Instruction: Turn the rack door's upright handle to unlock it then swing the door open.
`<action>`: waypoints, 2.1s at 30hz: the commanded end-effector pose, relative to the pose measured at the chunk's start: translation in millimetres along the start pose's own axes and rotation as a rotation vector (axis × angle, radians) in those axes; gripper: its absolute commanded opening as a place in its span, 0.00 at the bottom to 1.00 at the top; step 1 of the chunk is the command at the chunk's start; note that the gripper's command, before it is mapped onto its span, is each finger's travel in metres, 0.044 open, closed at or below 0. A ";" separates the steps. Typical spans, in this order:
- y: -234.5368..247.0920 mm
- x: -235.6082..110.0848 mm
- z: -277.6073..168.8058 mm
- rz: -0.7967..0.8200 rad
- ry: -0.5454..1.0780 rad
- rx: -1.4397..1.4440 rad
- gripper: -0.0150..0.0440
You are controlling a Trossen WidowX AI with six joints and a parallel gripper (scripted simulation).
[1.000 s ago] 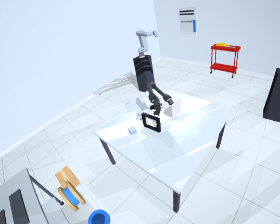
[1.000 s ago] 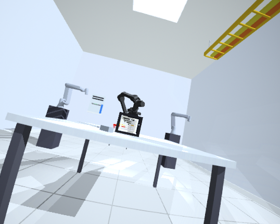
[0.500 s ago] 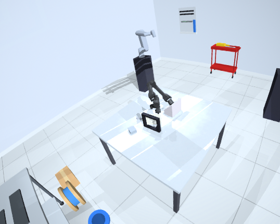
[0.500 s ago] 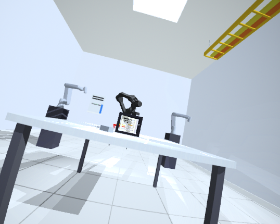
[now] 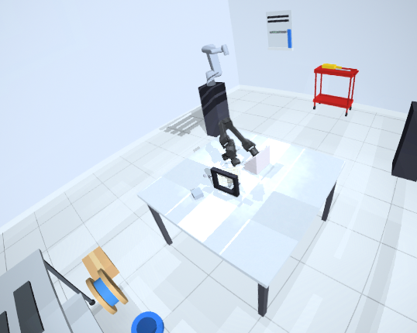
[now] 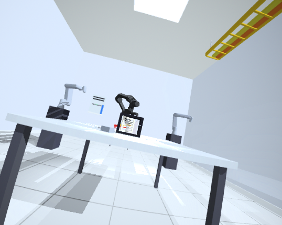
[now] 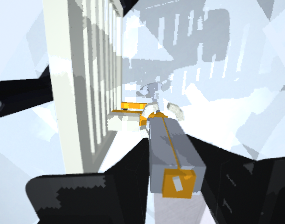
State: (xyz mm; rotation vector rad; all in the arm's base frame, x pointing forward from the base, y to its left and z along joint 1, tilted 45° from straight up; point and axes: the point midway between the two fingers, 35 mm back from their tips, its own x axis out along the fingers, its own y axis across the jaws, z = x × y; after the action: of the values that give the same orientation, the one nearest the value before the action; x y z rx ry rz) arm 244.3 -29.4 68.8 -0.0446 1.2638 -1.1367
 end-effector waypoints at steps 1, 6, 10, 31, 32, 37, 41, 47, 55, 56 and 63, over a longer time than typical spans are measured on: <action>-9.6 0.3 2.7 -0.001 -0.006 -0.087 0.30; -20.6 0.3 6.3 -0.002 -0.006 -0.167 0.30; -29.3 0.3 9.6 -0.002 -0.006 -0.230 0.30; -65.8 0.0 32.2 -0.005 -0.006 -0.525 0.30; -67.3 0.0 33.6 -0.005 -0.006 -0.538 0.30; -74.8 -0.1 40.5 -0.006 -0.006 -0.608 0.30; -80.4 -0.2 46.4 -0.006 -0.006 -0.663 0.30; -88.2 -0.4 55.9 -0.007 -0.006 -0.746 0.30; -96.0 -0.5 66.2 -0.008 -0.006 -0.832 0.30; -96.1 -0.5 66.2 -0.008 -0.006 -0.832 0.30; -96.1 -0.5 66.2 -0.008 -0.006 -0.832 0.30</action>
State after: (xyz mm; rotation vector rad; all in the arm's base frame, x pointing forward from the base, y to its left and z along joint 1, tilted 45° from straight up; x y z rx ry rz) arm 232.5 -111.3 149.9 -0.6568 1.6492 -0.5588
